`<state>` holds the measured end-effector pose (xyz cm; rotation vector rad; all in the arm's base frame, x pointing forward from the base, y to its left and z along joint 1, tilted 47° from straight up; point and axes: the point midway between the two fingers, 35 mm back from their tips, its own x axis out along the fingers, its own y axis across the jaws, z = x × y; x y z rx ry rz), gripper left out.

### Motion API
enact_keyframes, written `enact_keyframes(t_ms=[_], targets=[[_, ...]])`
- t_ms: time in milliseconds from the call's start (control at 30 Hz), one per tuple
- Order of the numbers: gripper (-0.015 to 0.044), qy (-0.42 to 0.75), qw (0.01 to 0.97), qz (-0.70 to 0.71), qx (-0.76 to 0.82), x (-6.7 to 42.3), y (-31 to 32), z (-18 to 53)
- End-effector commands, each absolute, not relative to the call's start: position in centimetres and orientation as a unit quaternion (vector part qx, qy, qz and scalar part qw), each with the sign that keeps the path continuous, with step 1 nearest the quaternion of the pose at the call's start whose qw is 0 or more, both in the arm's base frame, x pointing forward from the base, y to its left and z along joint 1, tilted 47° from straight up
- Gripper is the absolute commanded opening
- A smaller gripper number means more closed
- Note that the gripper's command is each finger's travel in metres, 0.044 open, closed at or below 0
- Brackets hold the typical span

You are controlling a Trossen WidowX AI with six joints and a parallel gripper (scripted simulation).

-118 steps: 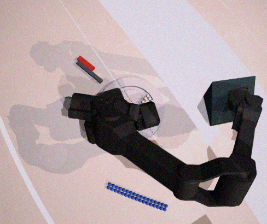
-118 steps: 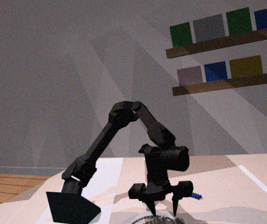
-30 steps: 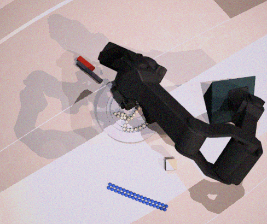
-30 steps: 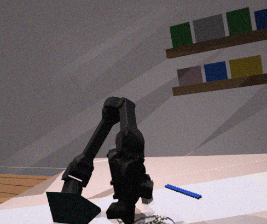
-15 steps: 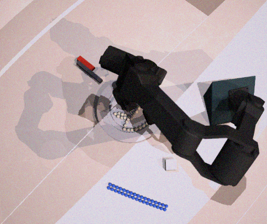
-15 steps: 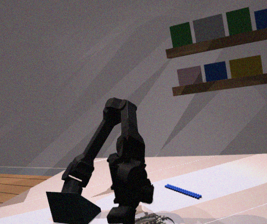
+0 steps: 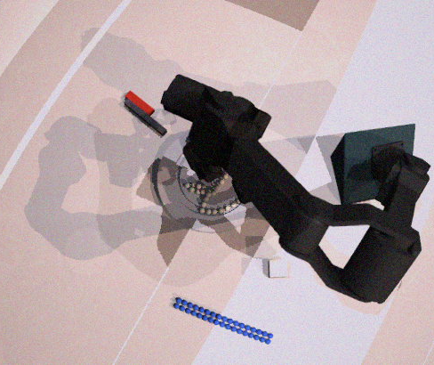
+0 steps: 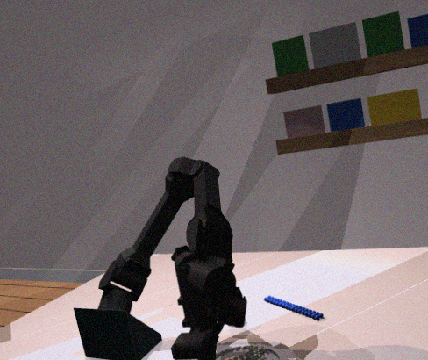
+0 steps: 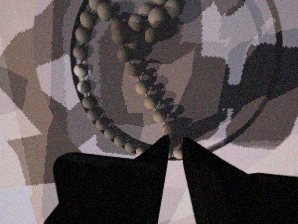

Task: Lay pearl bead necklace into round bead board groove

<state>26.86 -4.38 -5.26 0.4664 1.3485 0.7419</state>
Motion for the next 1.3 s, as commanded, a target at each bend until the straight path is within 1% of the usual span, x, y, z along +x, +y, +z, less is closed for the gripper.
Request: enact_keyframes(t_ms=[0,800,1267], targets=[[0.0000,0.604,0.694,0.332,0.208,26.9,-4.4,-5.2],[0.0000,0.603,0.694,0.331,0.213,26.8,-4.8,-4.8],[0.0000,0.603,0.694,0.331,0.213,26.4,-6.0,-6.2]])
